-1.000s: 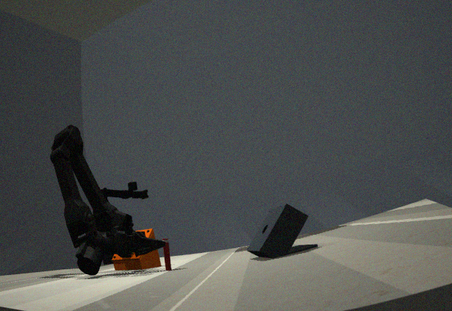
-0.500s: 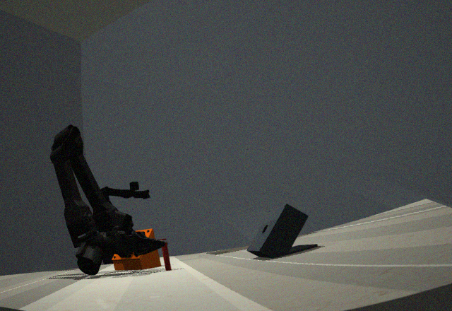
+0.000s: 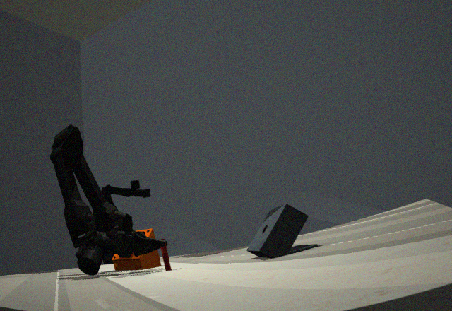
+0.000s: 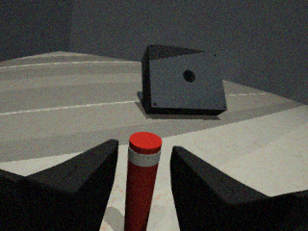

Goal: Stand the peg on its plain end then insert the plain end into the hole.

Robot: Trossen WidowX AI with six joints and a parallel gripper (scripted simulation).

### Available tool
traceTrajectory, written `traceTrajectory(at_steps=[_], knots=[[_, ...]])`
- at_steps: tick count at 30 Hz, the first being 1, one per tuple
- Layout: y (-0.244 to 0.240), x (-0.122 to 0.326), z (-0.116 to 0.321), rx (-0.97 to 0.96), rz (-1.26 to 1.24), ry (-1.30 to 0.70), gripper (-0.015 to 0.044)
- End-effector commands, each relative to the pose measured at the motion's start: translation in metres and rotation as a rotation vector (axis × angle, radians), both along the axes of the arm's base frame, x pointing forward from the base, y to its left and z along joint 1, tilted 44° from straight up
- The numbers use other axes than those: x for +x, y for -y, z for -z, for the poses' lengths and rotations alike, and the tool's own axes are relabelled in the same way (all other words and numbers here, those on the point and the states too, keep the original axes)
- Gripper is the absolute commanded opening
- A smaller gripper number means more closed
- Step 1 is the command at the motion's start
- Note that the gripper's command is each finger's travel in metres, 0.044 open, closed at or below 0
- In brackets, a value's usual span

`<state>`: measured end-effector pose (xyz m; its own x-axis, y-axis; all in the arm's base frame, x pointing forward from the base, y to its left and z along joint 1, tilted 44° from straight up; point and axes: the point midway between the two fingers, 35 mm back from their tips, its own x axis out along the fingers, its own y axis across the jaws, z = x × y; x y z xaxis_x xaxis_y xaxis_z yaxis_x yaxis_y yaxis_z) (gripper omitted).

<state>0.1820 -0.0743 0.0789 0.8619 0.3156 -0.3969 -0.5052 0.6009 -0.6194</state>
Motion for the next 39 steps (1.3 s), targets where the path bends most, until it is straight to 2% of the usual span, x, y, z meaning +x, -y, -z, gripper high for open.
traceTrajectory(at_steps=[1, 8, 20, 30, 39], knots=[[0.000, 0.000, 0.000, 0.001, 0.000, -0.001, 0.0130], [0.000, 0.000, 0.000, 0.001, 0.000, -0.001, 0.0130], [0.000, 0.000, 0.000, 0.001, 0.000, -0.001, 0.0440], [-0.003, 0.002, -0.002, -0.003, -0.012, -0.018, 0.0440], [-0.051, 0.017, -0.044, -0.078, -0.062, -0.141, 0.0440]])
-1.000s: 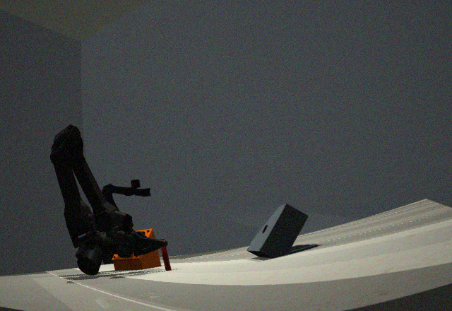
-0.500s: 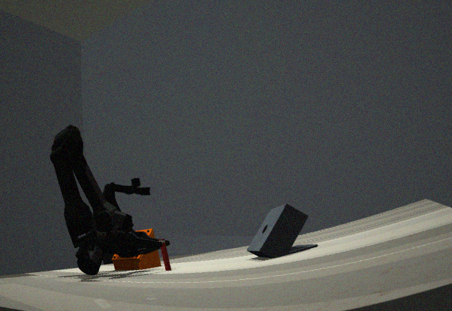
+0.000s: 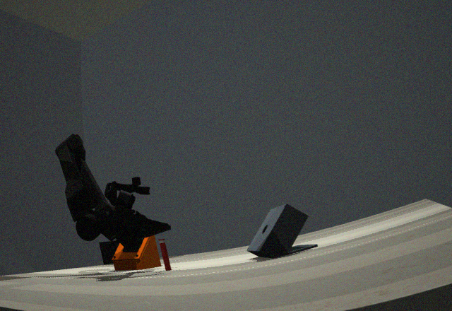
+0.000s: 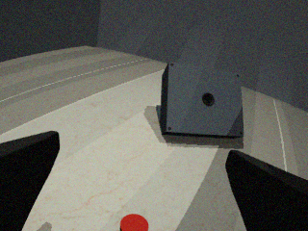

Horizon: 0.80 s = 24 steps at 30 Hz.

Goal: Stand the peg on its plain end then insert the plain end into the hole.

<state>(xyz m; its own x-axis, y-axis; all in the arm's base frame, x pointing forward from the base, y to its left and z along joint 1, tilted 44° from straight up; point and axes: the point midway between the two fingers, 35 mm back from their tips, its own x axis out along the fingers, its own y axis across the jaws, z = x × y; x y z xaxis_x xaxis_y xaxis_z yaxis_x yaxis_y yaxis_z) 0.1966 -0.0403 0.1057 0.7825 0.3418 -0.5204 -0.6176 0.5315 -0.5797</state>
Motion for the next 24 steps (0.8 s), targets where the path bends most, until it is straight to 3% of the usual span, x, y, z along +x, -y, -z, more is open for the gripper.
traceTrajectory(at_steps=[1, 11, 18, 24], knots=[[-0.023, 0.003, -0.024, -0.027, 0.004, -0.012, 0.0440], [-0.077, -0.022, -0.089, 0.061, 0.063, 0.128, 0.0440], [-0.077, -0.023, -0.090, 0.067, 0.066, 0.127, 0.0440], [-0.073, -0.019, -0.077, 0.104, 0.145, -0.032, 0.0440]])
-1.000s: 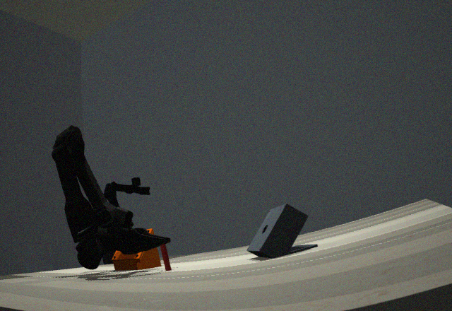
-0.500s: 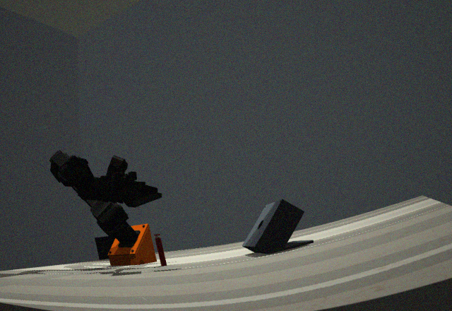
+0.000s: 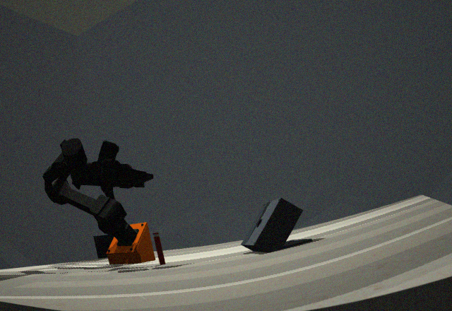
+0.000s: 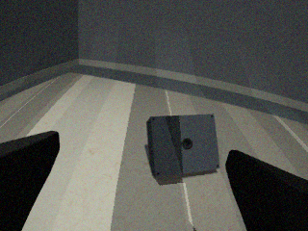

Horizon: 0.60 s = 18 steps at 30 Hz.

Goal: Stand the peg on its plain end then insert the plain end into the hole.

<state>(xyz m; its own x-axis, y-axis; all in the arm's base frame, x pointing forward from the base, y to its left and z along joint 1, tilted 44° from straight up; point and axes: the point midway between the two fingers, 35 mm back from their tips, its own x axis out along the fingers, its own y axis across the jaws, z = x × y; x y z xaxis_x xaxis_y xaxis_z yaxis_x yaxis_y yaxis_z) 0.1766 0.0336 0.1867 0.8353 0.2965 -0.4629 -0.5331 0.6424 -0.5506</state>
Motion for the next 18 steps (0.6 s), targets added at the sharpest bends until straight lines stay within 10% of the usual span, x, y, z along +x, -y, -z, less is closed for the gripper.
traceTrajectory(at_steps=[1, 18], knots=[[0.002, 0.002, 0.006, 0.029, 0.047, -0.099, 0.0440], [0.019, 0.004, 0.048, -0.022, 0.325, -0.585, 0.0440]])
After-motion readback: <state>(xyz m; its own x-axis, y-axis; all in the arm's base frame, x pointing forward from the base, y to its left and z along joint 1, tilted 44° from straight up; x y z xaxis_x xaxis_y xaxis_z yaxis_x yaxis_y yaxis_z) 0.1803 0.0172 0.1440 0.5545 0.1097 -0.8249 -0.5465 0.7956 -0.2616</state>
